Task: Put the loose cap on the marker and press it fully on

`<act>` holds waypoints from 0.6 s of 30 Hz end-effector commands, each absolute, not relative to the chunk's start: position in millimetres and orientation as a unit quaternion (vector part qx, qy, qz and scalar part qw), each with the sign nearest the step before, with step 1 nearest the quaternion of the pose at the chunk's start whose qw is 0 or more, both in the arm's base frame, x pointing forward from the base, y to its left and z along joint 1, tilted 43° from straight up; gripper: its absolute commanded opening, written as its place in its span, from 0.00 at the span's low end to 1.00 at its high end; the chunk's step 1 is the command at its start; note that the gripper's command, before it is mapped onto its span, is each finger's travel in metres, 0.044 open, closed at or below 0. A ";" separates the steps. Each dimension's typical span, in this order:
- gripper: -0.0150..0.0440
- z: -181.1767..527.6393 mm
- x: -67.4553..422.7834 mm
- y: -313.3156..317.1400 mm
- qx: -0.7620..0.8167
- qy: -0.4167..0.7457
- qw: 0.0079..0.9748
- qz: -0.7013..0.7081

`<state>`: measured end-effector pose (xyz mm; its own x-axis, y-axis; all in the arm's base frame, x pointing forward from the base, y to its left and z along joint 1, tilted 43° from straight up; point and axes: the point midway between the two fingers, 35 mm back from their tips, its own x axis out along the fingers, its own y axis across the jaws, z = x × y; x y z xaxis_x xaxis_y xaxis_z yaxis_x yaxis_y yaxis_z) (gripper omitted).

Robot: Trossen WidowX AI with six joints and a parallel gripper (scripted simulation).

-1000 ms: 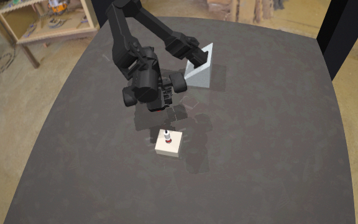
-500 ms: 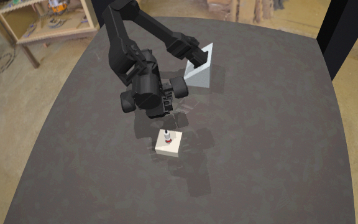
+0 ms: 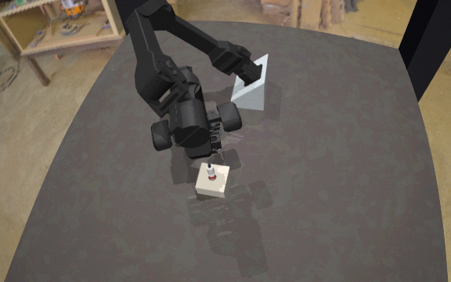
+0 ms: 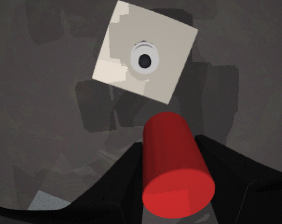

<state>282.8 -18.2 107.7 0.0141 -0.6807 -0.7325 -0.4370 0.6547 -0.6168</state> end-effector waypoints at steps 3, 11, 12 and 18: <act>0.25 108.9 296.1 -5.9 -0.400 0.693 0.591 -0.104; 0.25 108.0 310.0 8.0 -0.400 0.693 0.591 -0.105; 0.25 107.8 311.7 9.8 -0.400 0.693 0.591 -0.106; 0.25 106.8 317.4 15.9 -0.400 0.693 0.591 -0.106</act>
